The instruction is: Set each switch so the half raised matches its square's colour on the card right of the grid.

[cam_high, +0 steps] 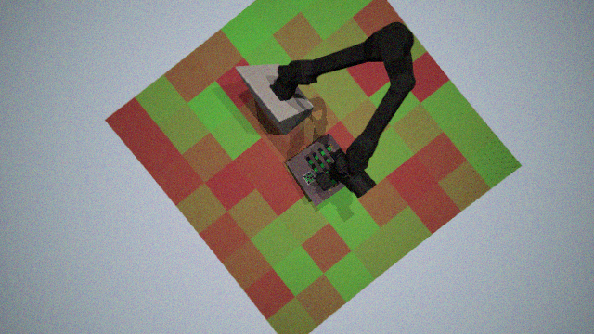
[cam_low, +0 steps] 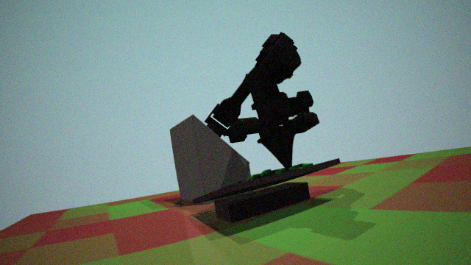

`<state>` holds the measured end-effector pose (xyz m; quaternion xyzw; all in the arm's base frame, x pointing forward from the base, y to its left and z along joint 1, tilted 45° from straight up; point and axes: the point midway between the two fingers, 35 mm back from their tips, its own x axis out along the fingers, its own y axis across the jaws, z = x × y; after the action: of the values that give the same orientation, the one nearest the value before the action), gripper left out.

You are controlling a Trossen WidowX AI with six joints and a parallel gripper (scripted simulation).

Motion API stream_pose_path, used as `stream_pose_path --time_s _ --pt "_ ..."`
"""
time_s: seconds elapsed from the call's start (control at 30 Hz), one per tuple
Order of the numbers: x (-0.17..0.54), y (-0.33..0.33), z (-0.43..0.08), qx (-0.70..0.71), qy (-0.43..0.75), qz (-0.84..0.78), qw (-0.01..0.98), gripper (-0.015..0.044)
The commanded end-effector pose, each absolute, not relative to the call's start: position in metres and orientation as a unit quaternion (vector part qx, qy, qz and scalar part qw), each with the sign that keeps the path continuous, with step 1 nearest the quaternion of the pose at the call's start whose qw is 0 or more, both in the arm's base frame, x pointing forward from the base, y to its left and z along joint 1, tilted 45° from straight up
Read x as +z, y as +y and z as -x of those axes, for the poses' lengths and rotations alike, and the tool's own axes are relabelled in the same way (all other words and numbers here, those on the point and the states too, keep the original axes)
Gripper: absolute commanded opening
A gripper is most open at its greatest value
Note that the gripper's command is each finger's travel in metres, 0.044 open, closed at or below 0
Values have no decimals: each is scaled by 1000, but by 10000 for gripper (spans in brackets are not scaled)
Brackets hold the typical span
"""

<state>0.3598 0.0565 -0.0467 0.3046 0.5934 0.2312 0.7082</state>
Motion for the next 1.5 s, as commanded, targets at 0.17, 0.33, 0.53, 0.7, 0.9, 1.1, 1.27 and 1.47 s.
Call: stream_pose_path --time_s 0.17,0.33,0.53,0.7,0.9,1.1,1.27,1.47 --pt "-40 49 -359 231 595 -303 707 0" --pt "-2 12 -350 234 603 -301 700 0" --pt "-9 4 -350 233 604 -301 701 0" --pt "-24 -11 -349 233 604 -301 701 0" --pt "-49 14 -354 230 594 -304 708 0" --pt "-55 20 -355 230 594 -304 708 0" --pt "-58 22 -356 230 594 -304 708 0" --pt "-64 29 -357 230 594 -304 708 0"
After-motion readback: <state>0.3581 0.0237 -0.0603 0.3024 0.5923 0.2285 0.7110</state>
